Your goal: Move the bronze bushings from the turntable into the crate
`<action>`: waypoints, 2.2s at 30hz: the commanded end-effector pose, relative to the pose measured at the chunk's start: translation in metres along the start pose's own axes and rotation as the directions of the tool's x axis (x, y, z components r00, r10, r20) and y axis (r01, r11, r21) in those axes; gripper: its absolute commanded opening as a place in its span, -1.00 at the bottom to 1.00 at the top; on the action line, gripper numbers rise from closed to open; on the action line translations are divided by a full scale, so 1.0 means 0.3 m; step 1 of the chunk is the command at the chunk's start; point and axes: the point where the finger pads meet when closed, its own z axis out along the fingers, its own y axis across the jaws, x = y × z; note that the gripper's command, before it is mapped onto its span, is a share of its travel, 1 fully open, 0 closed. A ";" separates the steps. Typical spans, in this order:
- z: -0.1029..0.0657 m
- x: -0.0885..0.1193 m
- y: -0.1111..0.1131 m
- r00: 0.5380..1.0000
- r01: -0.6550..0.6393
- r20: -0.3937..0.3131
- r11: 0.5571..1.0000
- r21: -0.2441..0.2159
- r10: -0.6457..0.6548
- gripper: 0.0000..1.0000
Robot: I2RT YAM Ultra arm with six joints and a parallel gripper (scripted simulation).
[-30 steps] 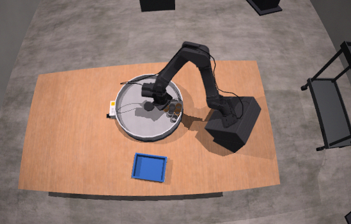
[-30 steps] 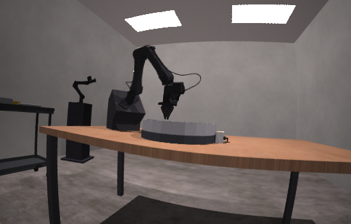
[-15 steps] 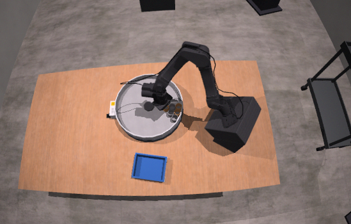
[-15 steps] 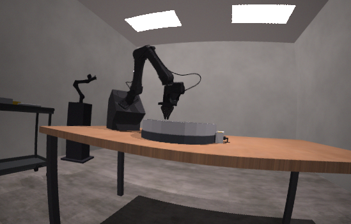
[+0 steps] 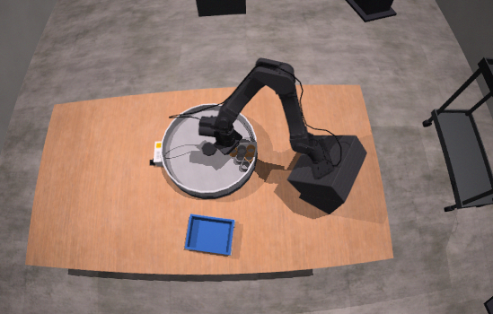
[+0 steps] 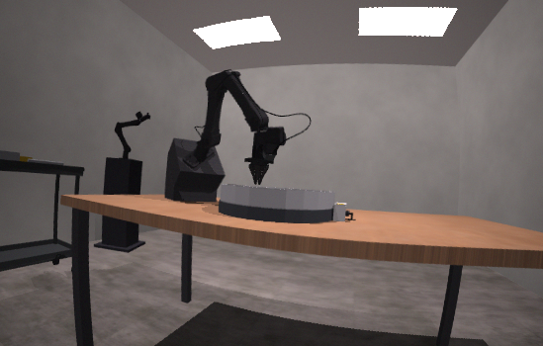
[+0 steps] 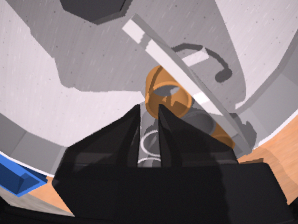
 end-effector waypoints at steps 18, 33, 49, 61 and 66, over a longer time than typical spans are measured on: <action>-0.015 -0.026 0.010 1.000 -0.009 0.028 1.000 -0.022 0.010 -0.70; -0.015 -0.026 0.010 1.000 -0.009 0.028 1.000 -0.022 0.010 -0.70; -0.031 -0.039 0.013 0.999 -0.009 0.030 1.000 -0.028 0.010 -0.70; -0.031 -0.040 0.012 0.999 -0.010 0.031 1.000 -0.027 0.011 -0.70; -0.031 -0.040 0.012 0.999 -0.010 0.031 1.000 -0.027 0.011 -0.70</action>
